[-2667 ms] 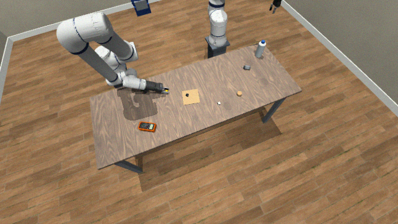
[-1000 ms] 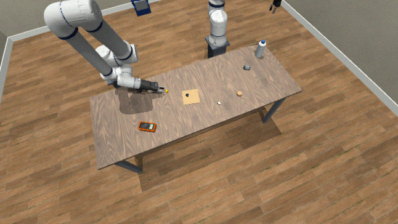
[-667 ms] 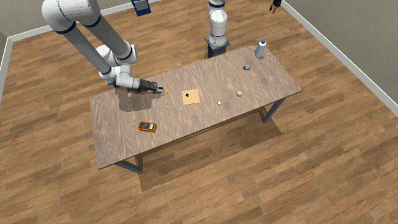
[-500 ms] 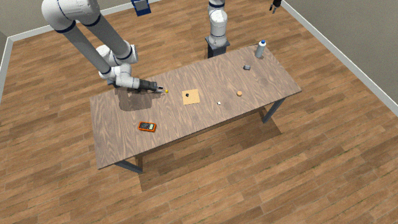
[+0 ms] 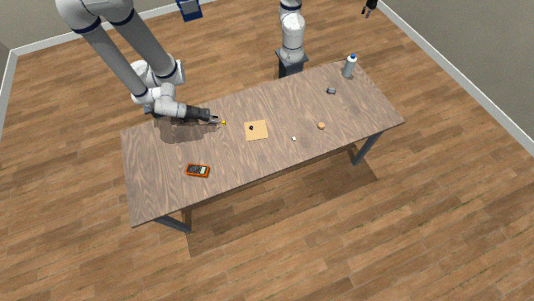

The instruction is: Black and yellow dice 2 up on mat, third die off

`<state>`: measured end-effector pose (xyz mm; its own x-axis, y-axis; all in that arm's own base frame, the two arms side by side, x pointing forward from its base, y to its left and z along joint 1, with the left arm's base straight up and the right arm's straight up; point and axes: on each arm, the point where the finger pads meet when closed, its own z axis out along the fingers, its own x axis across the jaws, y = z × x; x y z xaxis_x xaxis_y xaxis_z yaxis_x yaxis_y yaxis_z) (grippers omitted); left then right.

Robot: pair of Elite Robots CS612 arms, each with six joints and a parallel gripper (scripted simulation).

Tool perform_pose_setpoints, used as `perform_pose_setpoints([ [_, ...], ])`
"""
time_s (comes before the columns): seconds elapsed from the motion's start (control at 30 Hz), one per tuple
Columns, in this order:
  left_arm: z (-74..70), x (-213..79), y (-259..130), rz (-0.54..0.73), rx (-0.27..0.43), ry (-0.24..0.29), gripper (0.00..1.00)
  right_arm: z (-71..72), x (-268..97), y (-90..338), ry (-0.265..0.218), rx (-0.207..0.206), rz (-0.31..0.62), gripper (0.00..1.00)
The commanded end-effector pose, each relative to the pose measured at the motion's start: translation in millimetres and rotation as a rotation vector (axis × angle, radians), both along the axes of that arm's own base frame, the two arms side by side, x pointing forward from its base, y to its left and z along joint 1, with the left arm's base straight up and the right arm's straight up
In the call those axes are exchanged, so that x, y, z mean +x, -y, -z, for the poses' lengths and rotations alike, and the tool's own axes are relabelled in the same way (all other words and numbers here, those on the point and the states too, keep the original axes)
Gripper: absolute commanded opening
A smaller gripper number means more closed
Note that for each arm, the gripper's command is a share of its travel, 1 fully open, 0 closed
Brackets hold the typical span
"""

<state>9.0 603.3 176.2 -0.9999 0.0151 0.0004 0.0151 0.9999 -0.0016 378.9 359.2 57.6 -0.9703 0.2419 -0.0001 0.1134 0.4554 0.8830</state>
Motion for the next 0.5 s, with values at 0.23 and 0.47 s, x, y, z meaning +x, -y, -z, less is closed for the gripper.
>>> perform_pose_setpoints([
  [0.23,-0.8,0,-1,0.000,0.002,0.000,1.00,-29.0,0,0,0.000,0.000,-0.002,0.70],
  [0.47,-0.8,0,-1,0.000,0.002,0.000,1.00,-38.9,0,0,0.000,0.000,-0.002,0.70],
])
